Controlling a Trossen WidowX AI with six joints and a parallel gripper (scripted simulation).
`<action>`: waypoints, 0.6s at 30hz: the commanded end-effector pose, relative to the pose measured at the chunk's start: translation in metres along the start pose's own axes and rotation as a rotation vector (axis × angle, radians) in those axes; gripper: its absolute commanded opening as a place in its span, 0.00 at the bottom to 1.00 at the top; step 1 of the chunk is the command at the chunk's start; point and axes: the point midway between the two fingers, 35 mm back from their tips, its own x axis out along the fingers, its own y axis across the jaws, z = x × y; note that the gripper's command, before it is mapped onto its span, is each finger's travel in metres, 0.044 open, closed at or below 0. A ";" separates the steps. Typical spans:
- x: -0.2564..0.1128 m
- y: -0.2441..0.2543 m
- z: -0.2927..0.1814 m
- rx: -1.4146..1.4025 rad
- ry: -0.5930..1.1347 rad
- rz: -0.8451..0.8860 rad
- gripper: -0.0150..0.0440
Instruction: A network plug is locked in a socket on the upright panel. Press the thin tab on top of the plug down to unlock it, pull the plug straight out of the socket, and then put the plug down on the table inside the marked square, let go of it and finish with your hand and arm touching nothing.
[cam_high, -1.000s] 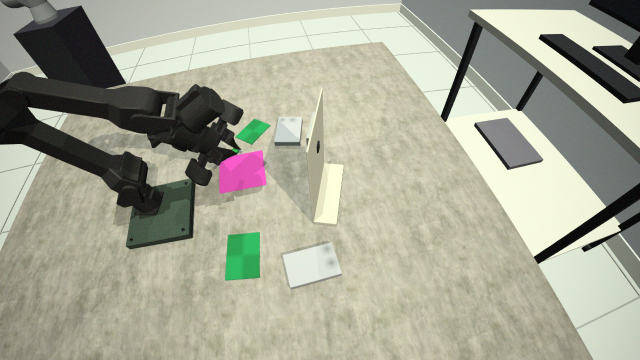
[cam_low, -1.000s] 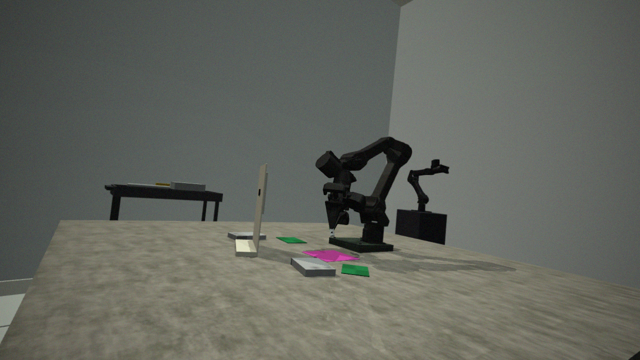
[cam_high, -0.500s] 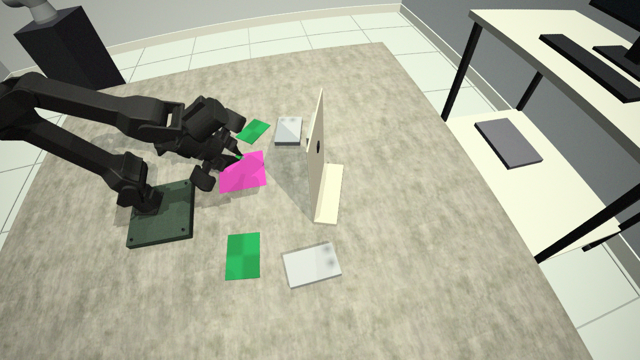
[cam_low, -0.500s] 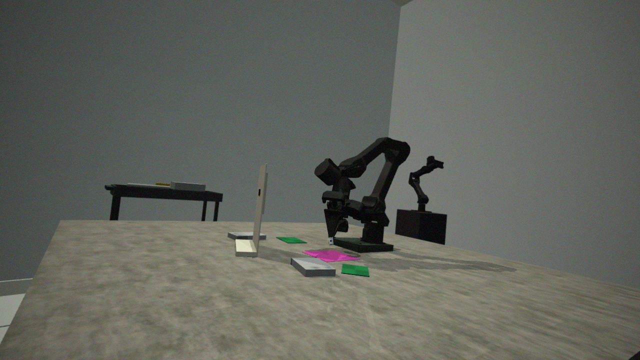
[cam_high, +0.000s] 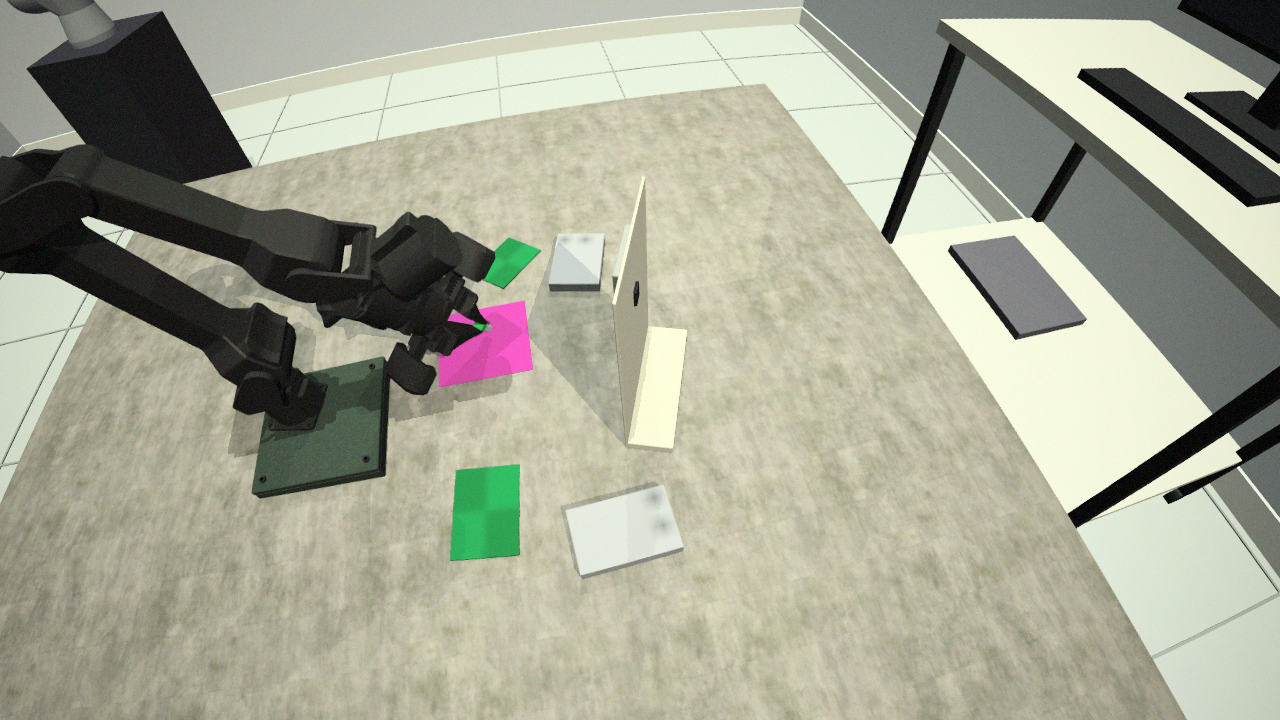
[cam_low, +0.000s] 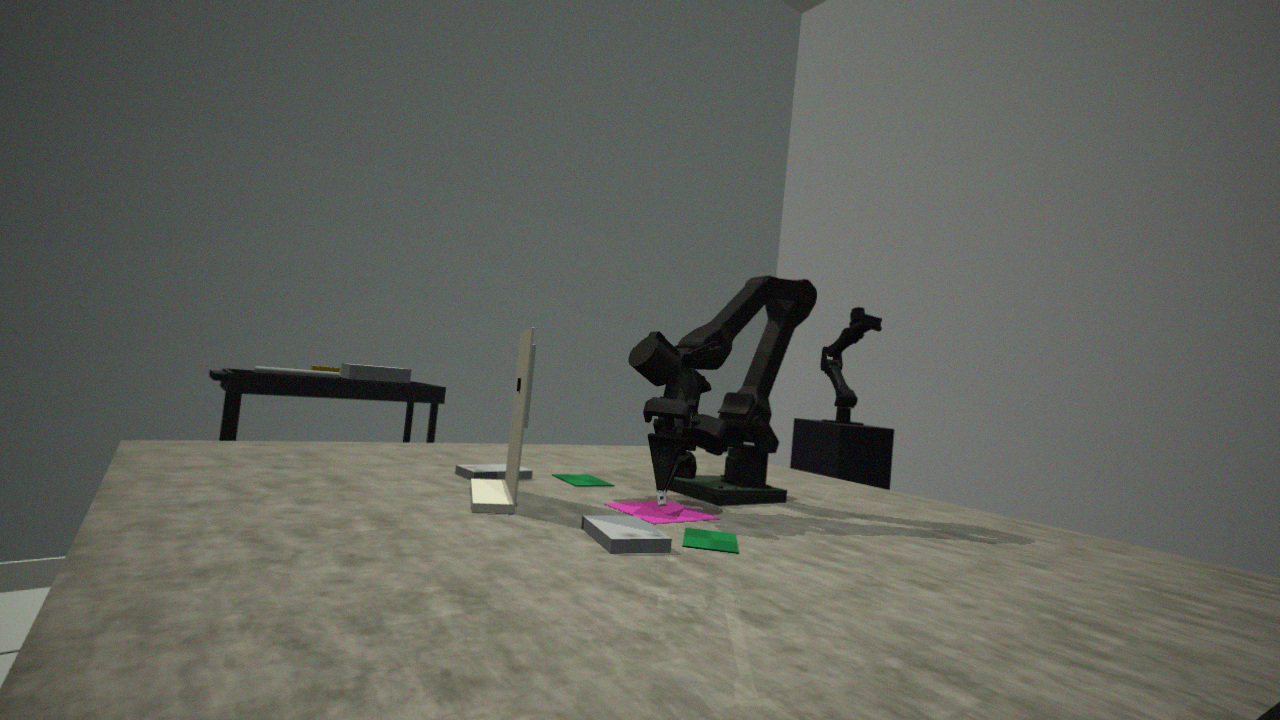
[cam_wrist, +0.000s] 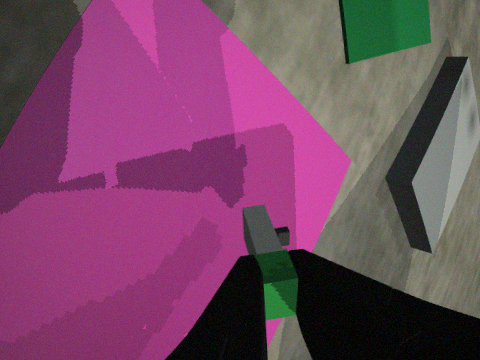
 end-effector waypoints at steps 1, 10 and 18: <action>0.005 0.006 0.002 0.000 -0.008 0.005 0.25; 0.006 0.006 0.001 0.000 -0.008 0.005 0.25; 0.009 0.008 -0.001 0.000 -0.008 0.005 0.25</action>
